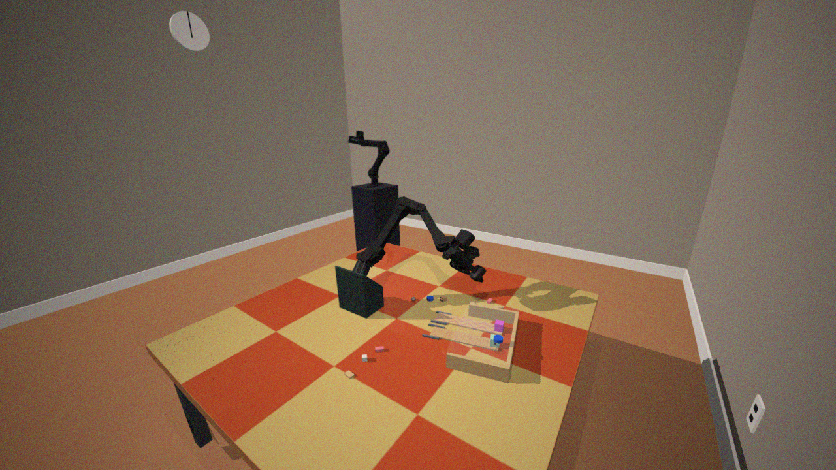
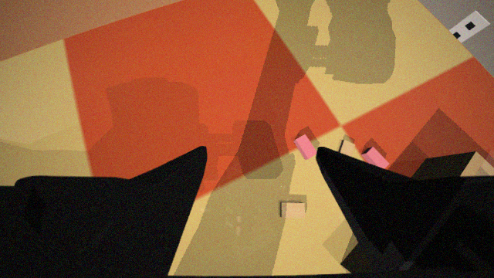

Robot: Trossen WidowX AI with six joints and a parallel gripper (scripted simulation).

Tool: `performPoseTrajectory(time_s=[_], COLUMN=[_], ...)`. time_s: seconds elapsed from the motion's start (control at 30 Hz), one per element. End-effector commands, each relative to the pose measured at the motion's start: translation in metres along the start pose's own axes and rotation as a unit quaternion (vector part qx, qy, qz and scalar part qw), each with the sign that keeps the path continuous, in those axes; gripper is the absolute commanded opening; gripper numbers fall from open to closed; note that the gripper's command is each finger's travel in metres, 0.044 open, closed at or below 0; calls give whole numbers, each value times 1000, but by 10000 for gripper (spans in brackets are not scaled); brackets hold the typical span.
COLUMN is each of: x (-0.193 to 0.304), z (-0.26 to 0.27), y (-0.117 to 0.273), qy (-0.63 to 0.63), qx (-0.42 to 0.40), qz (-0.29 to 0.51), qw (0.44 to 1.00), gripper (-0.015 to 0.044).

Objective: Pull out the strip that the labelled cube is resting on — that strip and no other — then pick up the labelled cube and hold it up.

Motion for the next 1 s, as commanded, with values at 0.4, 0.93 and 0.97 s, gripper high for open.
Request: performPoseTrajectory(time_s=[0.4, 0.93, 0.97], x=[123, 163, 163], z=[-64, -51, -51], y=[209, 257, 257], qy=[-271, -348, -348], qx=[294, 364, 364], qz=[-52, -88, -88], qw=[915, 859, 859], gripper=[400, 400, 400])
Point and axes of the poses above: the point midway between the two fingers, 35 mm back from their tips, its own y axis back along the fingers, its own z axis across the jaws, x = y × z, the point moved 3 cm from there along y, back along the fingers, and after that the axes turned 2 degrees about y, right-handed, at the moved point
